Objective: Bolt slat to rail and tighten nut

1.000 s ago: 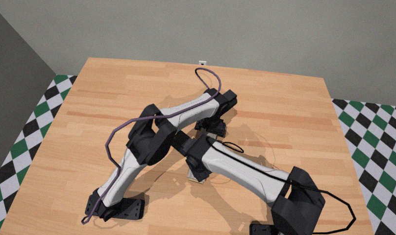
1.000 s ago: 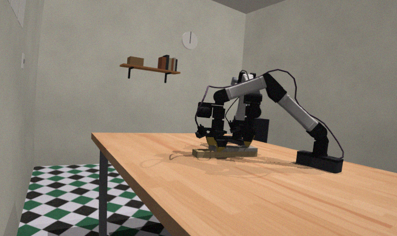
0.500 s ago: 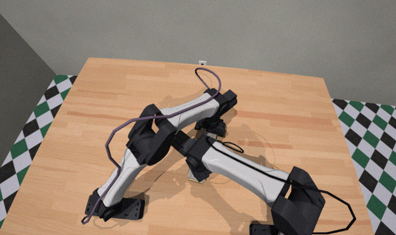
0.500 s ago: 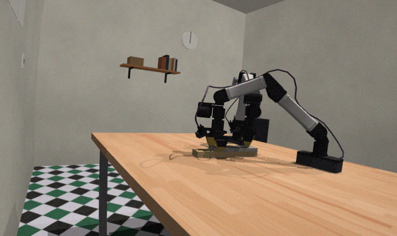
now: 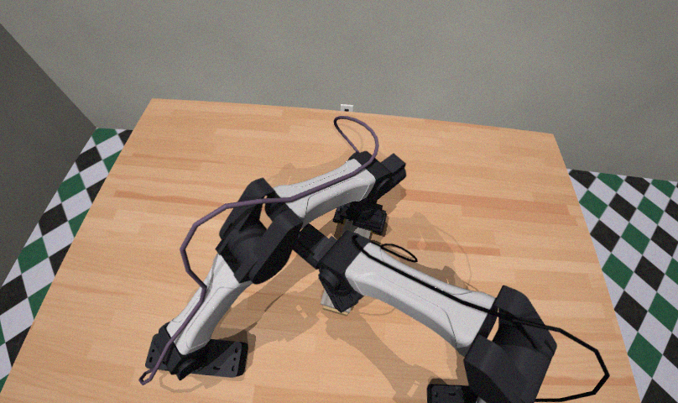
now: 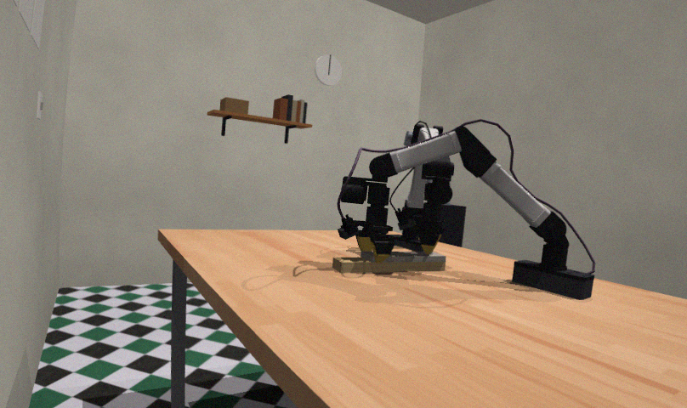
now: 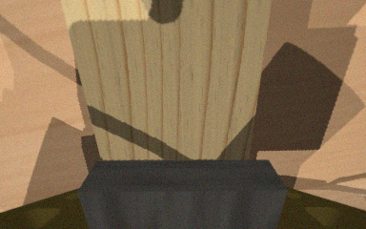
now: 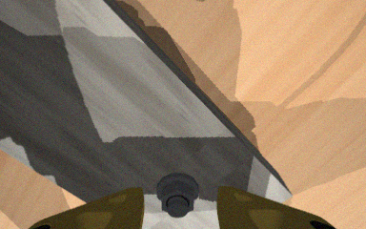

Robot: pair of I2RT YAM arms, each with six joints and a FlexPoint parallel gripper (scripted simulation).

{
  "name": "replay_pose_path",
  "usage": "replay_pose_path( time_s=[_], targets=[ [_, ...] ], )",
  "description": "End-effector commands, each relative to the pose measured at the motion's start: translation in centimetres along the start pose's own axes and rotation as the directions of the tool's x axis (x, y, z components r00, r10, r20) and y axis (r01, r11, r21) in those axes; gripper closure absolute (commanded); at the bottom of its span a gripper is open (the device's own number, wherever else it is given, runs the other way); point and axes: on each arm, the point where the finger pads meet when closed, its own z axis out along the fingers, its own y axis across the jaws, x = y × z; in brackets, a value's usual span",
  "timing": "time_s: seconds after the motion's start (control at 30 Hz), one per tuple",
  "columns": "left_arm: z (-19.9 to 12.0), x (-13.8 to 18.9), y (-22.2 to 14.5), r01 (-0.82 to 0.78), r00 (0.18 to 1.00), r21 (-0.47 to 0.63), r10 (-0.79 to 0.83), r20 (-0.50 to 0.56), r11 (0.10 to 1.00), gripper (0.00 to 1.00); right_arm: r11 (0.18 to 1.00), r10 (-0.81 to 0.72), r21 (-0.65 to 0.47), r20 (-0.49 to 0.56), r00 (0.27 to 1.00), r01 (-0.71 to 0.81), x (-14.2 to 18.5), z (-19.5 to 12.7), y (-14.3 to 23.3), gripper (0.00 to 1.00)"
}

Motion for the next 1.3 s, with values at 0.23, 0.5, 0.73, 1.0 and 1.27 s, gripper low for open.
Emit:
replay_pose_path(
  time_s=[0.23,0.5,0.73,1.0,1.27],
  targets=[
    [-0.7,-0.4,-0.1,-0.006,1.0,0.009,0.005,0.017,1.0,0.33,1.0,0.004,-0.017,-0.004,1.0,-0.004,0.0,-0.5,0.4,0.64],
    [-0.7,-0.4,-0.1,-0.006,1.0,0.009,0.005,0.017,1.0,0.33,0.859,-0.511,-0.02,0.005,0.859,0.511,0.0,-1.1,0.4,0.64],
    [-0.7,-0.4,-0.1,-0.006,1.0,0.009,0.005,0.017,1.0,0.33,0.614,-0.789,-0.024,0.013,0.614,0.789,0.0,-1.4,0.5,0.64],
    [-0.7,-0.4,-0.1,-0.006,1.0,0.009,0.005,0.017,1.0,0.33,0.21,-0.977,-0.017,0.024,0.21,0.978,0.0,-1.7,0.5,0.64],
    [-0.7,-0.4,-0.1,-0.006,1.0,0.009,0.005,0.017,1.0,0.33,-0.129,-0.991,-0.009,0.03,-0.129,0.992,0.1,-1.9,0.5,0.64]
  ],
)
